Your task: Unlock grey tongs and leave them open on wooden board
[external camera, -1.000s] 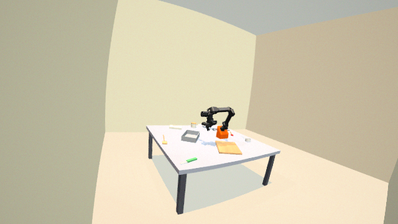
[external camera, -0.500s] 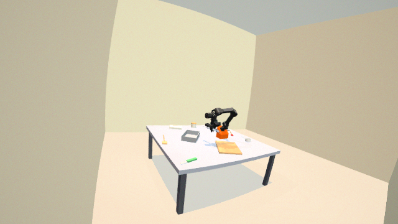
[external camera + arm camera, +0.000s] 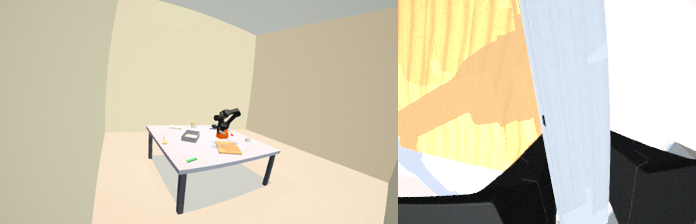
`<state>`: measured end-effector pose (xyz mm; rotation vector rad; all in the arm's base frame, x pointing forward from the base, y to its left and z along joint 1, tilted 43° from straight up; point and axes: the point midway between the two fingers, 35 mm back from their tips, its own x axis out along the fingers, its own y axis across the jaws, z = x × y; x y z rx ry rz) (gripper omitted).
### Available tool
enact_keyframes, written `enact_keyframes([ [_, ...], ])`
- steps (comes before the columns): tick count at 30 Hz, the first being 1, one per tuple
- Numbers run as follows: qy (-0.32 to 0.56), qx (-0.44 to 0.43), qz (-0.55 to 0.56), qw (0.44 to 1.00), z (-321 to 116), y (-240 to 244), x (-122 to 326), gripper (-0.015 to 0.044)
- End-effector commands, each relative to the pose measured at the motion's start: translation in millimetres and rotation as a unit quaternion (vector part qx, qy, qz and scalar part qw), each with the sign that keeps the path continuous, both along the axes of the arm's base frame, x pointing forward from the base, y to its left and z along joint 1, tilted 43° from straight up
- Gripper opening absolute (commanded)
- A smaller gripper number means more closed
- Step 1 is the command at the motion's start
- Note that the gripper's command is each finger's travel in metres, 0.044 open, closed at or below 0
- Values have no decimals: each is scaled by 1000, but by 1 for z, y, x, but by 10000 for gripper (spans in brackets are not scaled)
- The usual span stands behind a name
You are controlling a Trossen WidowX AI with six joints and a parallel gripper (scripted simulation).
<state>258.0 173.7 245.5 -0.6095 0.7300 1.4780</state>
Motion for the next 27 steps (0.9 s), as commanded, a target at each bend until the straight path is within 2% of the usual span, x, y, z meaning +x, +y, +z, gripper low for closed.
enact_keyframes([
  [1,14,0,-27,1000,12,7,-15,-150],
  [19,125,14,-143,982,53,34,-93,-150],
  [27,130,15,-147,980,55,34,-96,-150],
])
